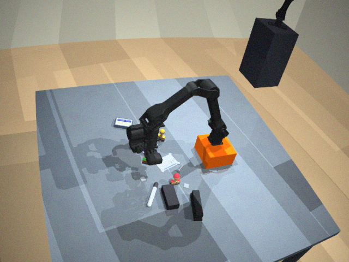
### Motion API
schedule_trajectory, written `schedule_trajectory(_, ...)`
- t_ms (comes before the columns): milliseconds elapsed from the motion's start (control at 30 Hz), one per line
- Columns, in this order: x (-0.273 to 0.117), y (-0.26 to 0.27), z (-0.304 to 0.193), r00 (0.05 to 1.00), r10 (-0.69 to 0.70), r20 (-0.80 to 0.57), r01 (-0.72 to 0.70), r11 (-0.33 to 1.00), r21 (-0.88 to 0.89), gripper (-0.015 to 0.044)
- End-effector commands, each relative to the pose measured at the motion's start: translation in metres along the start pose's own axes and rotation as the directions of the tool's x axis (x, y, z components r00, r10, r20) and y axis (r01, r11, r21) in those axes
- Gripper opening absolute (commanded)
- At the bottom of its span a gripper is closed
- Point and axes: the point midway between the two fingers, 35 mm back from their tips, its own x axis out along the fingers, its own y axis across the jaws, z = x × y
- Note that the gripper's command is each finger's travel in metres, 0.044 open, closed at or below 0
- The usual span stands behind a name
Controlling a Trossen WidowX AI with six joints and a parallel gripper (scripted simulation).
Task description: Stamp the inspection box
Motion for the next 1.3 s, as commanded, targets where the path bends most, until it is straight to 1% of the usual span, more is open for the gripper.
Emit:
schedule_trajectory(0,-0.003,0.000,0.000,1.000,0.004,0.001,-0.004,1.000,-0.003,0.0000)
schedule_trajectory(933,-0.016,-0.001,-0.001,1.000,0.006,0.002,-0.006,1.000,-0.003,0.0000)
schedule_trajectory(1267,-0.019,-0.061,-0.018,1.000,0.000,0.001,0.000,1.000,-0.003,0.0000)
